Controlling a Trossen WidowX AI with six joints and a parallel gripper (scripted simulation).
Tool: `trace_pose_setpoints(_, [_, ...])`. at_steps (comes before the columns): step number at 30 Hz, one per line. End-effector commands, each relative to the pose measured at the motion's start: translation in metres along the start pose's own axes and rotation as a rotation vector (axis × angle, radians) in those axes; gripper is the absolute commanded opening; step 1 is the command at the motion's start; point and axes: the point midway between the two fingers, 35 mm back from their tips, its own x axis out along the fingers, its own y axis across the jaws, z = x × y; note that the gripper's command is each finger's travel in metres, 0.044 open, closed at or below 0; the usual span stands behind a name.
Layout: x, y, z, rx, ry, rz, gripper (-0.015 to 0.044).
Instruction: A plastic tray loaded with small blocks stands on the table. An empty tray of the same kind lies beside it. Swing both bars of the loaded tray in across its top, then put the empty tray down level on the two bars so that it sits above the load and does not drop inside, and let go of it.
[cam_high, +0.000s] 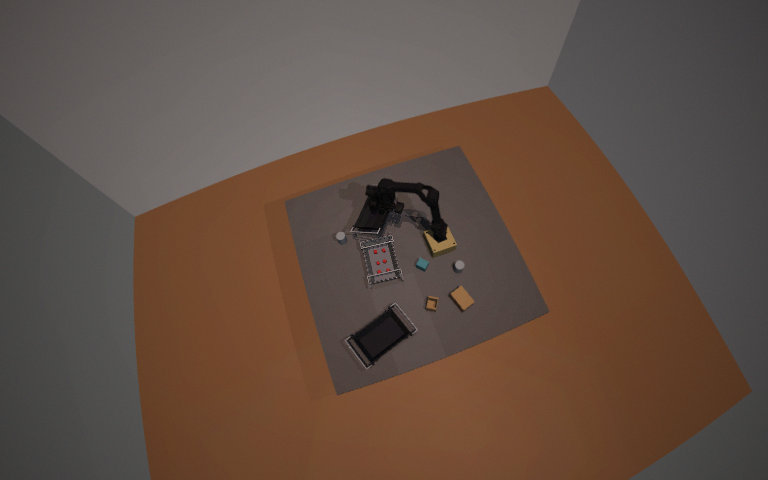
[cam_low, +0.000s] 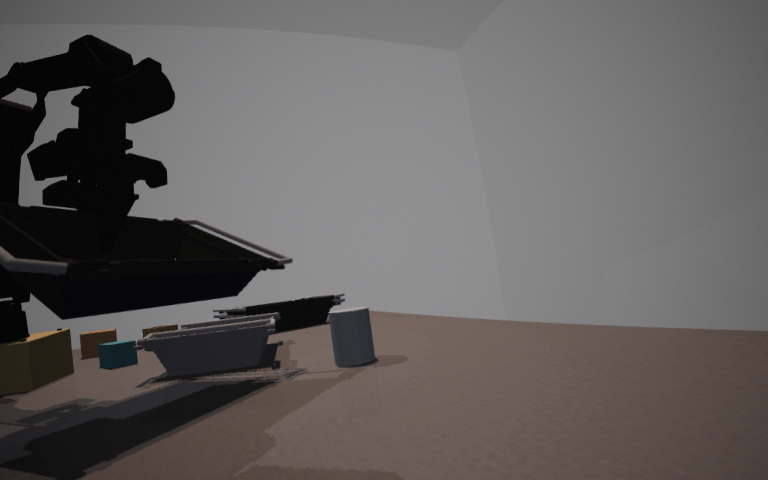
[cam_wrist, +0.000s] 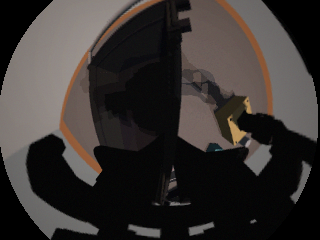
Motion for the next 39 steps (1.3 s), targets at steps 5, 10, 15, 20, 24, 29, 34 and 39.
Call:
trace_pose_setpoints(5, [-0.005, 0.001, -0.034, -0.081, -0.001, 0.023, 0.0000])
trace_pose_setpoints(10, [-0.005, -0.001, -0.054, -0.130, -0.001, 0.022, 0.0000])
trace_pose_setpoints(15, [-0.004, -0.005, -0.073, -0.178, -0.001, 0.021, 0.0000])
trace_pose_setpoints(20, [-0.004, -0.010, -0.092, -0.227, -0.002, 0.020, 0.0000])
trace_pose_setpoints(24, [-0.004, -0.015, -0.107, -0.266, -0.002, 0.020, 0.0000])
trace_pose_setpoints(29, [-0.003, -0.022, -0.126, -0.315, -0.003, 0.019, 0.0000])
trace_pose_setpoints(34, [-0.003, -0.030, -0.144, -0.363, -0.004, 0.018, 0.0000])
trace_pose_setpoints(39, [-0.002, -0.039, -0.161, -0.412, -0.006, 0.018, 0.0000])
